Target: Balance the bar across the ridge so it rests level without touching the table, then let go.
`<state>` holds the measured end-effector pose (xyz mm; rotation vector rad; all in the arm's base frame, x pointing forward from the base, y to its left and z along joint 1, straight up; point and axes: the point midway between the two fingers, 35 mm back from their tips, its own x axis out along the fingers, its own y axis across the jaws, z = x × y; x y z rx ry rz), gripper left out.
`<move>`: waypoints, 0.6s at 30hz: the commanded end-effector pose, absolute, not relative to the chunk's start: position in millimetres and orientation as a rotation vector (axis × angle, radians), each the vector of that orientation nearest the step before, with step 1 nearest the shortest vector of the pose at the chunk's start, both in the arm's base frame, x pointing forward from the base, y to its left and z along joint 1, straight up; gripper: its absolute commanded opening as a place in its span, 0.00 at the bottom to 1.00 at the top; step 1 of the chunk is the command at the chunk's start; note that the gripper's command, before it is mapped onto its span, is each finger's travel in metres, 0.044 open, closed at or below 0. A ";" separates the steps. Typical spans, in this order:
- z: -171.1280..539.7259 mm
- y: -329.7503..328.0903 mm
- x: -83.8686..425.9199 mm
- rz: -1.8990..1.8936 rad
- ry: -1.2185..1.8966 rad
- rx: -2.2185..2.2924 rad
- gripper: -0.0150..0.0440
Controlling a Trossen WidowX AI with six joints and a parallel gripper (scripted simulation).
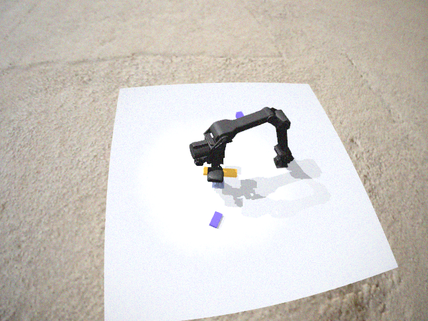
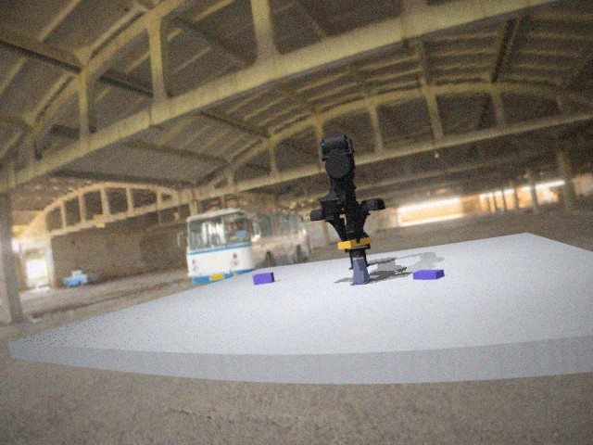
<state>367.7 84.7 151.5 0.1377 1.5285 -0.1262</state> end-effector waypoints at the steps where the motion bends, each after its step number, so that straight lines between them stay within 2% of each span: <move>1: 145.0 85.1 367.1 -0.128 1.533 0.145 0.25; 18: 127.0 84.1 366.6 -0.130 1.533 0.147 0.25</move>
